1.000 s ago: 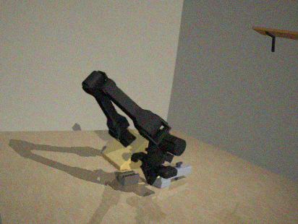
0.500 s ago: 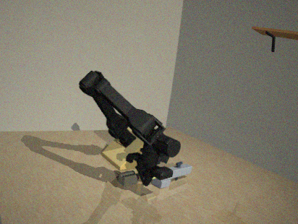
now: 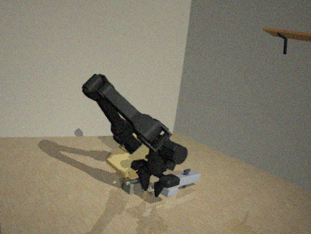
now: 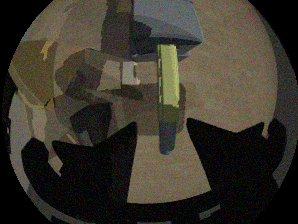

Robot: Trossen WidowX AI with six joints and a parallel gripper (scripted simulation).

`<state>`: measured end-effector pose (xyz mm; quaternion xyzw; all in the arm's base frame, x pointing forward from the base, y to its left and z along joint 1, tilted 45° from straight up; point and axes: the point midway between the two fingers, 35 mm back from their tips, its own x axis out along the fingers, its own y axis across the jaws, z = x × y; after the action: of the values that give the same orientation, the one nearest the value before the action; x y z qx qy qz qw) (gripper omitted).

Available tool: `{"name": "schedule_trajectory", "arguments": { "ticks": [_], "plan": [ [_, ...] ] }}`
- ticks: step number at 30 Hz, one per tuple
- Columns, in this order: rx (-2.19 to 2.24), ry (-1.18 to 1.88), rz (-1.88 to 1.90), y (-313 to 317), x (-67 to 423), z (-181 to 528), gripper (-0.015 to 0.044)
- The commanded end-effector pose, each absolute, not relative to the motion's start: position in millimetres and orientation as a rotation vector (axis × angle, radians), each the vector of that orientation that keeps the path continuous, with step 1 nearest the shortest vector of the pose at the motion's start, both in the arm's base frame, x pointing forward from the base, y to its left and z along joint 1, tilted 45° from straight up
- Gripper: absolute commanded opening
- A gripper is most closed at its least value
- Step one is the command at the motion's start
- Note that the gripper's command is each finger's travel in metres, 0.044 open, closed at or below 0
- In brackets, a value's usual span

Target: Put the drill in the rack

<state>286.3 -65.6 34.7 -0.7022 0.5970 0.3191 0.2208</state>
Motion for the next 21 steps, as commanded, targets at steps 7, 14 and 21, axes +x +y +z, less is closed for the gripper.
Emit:
{"name": "schedule_trajectory", "arguments": {
  "ticks": [7,14,21],
  "plan": [
    [-1.942,1.651,0.877,-63.3,285.9,29.5,0.044],
    [-1.942,1.651,0.877,-61.8,285.6,26.1,0.044],
    [-1.942,1.651,0.877,-60.6,285.2,22.7,0.044]
  ]
}}
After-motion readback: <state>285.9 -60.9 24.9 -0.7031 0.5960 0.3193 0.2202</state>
